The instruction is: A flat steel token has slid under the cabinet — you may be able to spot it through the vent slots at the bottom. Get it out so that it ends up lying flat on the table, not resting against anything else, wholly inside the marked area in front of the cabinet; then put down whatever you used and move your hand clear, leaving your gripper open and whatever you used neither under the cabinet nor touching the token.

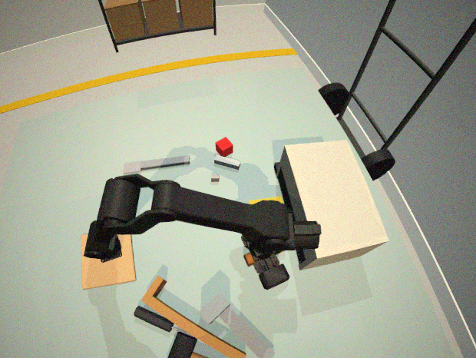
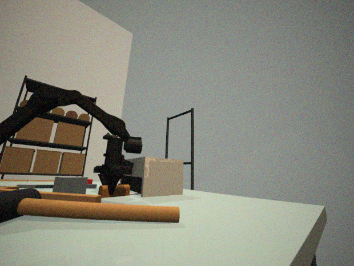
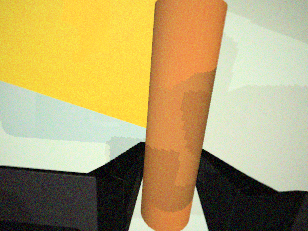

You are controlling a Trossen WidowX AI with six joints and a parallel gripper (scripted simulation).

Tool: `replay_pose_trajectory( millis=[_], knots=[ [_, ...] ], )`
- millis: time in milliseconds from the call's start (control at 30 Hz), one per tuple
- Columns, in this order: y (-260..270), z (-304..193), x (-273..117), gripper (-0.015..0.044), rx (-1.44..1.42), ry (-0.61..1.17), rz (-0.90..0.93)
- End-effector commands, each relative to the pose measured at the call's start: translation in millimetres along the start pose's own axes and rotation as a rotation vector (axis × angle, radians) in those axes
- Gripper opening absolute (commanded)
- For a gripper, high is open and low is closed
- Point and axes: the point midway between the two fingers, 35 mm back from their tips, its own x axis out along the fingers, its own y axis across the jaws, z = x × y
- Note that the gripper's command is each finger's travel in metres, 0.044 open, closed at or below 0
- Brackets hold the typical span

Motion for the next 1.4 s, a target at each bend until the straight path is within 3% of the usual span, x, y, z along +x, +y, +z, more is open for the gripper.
replay_pose_trajectory(
  millis=[0,1367],
  knots=[
    [5.6,3.5,0.7,0.0000,0.002,-0.008,0.000],
    [43.4,3.8,0.7,0.0000,0.002,-0.008,0.003]
  ],
)
